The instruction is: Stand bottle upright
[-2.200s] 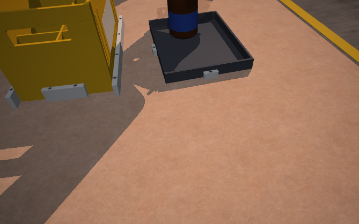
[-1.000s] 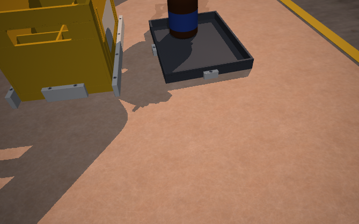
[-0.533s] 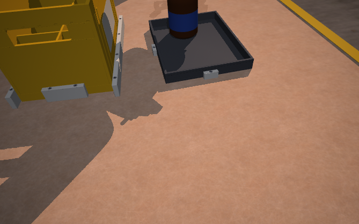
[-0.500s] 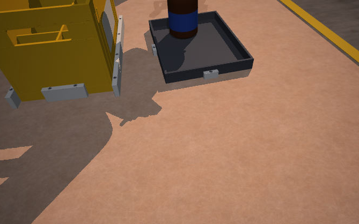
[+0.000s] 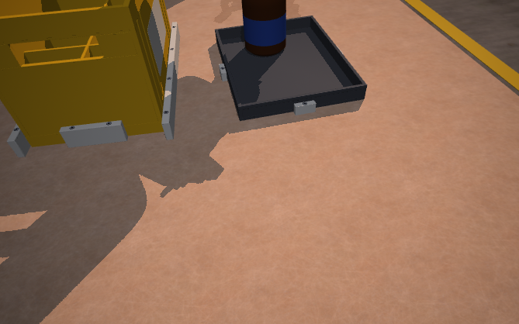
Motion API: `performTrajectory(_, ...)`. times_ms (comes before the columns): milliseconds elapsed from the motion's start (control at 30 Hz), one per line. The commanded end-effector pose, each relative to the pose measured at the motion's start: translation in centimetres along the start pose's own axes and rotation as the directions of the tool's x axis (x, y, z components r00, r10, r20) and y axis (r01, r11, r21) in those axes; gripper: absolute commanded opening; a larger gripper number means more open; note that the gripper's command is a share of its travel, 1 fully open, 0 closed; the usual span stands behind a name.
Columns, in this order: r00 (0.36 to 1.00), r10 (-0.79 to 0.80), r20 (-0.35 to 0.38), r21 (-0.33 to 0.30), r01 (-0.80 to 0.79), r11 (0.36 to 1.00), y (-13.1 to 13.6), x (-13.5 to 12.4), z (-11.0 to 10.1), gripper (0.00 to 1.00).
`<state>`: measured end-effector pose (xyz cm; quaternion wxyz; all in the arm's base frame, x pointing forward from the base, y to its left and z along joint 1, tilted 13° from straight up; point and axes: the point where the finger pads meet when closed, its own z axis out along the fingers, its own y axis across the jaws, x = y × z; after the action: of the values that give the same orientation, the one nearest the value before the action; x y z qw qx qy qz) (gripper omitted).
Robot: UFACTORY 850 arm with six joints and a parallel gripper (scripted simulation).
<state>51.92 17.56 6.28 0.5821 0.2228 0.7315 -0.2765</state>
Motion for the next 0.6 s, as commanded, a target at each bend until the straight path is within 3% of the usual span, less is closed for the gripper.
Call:
performTrajectory(0, 1.0, 0.001, 0.001, 0.0, -0.001, 1.0, 0.05, -0.4, -0.14, 1.0)
performTrajectory(400, 1.0, 0.001, 0.001, 0.0, -0.001, 1.0, 0.05, -0.58, -0.2, 1.0)
performTrajectory(433, 1.0, 0.001, 0.001, 0.0, -0.001, 1.0, 0.05, -0.58, -0.2, 0.0)
performTrajectory(567, 1.0, 0.001, 0.001, 0.0, -0.001, 1.0, 0.05, -0.58, -0.2, 0.0)
